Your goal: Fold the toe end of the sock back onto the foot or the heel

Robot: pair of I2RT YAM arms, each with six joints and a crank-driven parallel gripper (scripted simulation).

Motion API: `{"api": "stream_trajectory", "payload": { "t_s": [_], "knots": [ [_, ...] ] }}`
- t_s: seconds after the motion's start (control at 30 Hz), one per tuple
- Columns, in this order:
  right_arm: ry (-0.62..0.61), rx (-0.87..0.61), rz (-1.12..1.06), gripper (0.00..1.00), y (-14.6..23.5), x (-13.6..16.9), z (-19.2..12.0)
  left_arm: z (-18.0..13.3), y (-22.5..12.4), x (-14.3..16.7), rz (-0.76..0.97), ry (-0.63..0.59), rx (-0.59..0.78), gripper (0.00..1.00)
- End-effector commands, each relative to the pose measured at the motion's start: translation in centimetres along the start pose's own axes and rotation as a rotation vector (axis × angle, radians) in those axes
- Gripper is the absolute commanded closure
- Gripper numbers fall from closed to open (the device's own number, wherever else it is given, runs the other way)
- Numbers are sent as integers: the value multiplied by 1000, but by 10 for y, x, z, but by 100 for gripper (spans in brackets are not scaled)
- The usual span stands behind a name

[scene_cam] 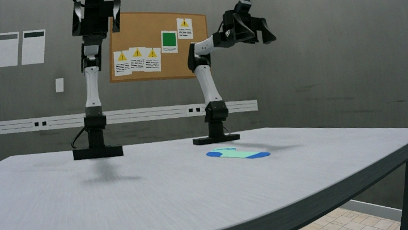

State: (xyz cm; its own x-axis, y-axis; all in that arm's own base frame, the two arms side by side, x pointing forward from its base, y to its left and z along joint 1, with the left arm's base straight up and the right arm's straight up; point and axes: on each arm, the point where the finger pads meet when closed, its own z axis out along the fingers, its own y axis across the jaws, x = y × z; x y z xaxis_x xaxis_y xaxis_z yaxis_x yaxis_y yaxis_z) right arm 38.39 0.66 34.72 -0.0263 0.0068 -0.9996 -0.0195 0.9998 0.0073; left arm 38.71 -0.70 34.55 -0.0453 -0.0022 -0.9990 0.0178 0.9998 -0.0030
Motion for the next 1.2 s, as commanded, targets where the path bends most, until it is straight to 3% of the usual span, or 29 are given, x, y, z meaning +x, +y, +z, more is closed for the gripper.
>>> {"api": "stream_trajectory", "payload": {
  "t_s": [0.0,0.57,0.73,0.77,1.17],
  "knots": [
    [-26,4,-5,0,-1,-10,-2,-2,-1,-10,-4,-26,4,0],
    [-26,4,-5,0,-1,-10,-2,-2,-1,-10,-4,-26,4,0],
    [-25,-21,-5,0,9,-3,0,0,5,2,-57,18,-70,61],
    [-23,-35,-6,0,15,-1,1,0,6,4,-75,27,-94,66],
    [29,-241,-15,0,96,37,-7,7,-7,71,-377,244,-394,66]
  ]
}}
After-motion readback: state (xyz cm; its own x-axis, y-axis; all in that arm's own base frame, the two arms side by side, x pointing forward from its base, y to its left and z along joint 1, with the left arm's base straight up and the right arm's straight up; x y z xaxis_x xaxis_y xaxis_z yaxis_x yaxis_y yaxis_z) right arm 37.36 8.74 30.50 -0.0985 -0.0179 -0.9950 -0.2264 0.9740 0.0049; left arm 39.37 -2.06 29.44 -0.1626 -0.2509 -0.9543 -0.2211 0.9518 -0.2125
